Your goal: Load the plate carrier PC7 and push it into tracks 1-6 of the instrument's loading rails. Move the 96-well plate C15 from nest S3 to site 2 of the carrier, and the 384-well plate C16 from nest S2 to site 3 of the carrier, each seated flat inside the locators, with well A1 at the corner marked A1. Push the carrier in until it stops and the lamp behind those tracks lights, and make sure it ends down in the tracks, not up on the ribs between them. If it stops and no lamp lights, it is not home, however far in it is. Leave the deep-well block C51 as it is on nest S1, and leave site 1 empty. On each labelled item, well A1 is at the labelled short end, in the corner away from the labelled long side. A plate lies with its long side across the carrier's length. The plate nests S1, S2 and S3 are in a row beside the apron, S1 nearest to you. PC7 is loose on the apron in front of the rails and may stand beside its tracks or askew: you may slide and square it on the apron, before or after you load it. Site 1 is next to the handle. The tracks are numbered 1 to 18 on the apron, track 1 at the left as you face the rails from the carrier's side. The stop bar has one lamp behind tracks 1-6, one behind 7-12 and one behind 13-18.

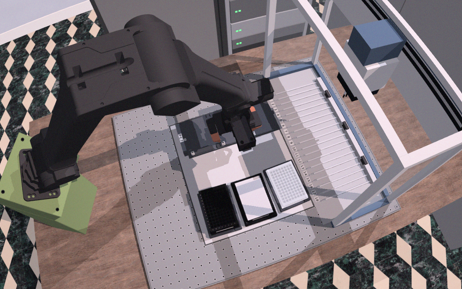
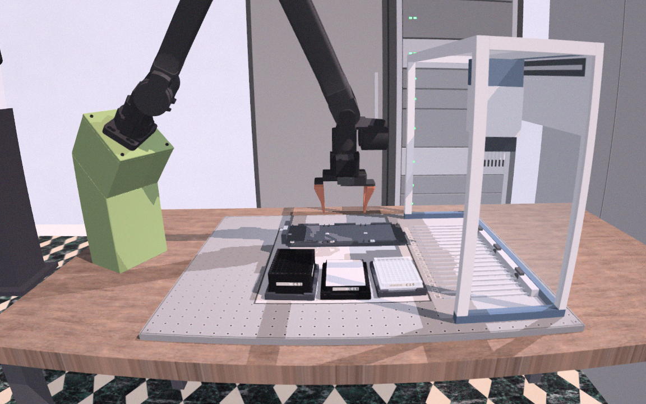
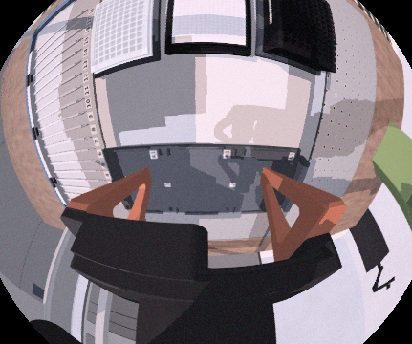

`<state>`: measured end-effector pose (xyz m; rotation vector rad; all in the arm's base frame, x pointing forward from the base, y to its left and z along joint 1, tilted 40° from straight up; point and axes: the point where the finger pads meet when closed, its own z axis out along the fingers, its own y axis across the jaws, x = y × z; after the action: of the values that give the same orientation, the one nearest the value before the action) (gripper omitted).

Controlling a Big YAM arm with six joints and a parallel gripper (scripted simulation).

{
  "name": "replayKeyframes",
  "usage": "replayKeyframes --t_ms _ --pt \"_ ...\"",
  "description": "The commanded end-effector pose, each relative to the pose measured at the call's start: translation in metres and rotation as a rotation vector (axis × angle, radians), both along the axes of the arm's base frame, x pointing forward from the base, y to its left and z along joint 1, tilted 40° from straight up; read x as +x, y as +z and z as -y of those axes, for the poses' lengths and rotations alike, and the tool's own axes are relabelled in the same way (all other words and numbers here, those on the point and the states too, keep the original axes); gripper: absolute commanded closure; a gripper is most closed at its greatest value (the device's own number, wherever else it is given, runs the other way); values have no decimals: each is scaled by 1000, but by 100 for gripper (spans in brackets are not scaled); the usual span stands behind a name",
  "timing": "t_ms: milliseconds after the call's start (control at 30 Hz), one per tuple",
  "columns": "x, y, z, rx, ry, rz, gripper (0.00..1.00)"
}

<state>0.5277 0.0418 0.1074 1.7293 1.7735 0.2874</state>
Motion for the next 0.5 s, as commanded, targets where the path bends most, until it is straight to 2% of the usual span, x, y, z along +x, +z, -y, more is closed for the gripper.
replayKeyframes --t_ms 0,167,200,467 --pt "-9 27 -9 11 2 36 0" --pt "-14 34 -10 11 -2 36 0" --pt "-9 38 8 18 -21 57 0" --pt "-10 45 61 8 -15 56 0"
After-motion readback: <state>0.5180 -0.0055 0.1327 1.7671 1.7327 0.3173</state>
